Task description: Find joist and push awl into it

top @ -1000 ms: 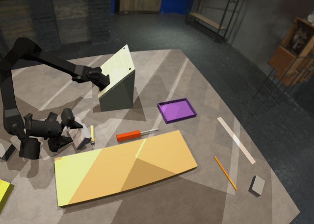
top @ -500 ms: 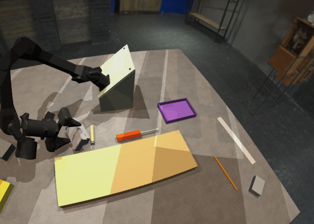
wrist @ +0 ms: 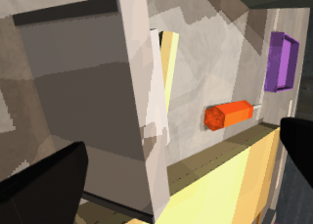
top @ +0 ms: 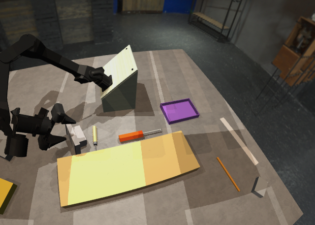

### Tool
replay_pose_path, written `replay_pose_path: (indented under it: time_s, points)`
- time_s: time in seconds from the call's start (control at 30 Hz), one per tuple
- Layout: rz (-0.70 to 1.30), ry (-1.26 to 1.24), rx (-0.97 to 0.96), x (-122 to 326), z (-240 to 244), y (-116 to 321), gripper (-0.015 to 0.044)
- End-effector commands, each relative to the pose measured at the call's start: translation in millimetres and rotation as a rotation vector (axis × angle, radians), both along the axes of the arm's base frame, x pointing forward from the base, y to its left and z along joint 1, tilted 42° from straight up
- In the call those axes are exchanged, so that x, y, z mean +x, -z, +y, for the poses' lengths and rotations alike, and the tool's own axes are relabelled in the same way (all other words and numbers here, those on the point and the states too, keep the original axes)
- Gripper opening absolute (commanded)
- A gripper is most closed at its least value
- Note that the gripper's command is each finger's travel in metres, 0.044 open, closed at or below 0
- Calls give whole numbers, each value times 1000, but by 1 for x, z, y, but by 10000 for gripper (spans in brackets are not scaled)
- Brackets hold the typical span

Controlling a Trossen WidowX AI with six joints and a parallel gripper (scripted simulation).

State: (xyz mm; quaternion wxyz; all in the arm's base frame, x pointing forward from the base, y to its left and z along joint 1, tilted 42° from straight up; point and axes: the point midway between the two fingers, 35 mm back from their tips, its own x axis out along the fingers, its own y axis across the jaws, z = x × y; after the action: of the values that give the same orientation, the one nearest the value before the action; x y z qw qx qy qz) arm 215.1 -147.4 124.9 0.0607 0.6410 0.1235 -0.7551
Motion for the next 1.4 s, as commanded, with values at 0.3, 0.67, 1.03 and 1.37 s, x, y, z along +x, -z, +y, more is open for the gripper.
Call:
replay_pose_path:
  time_s: [0.3, 0.67, 1.03, 1.37]
  points:
    - [-63, -8, -33, 6, 13, -38, 440]
    - [-63, -8, -33, 6, 13, -38, 440]
    - [63, -682, -244, -1, 27, 6, 440]
    - [440, -1595, -552, -22, 44, 50, 440]
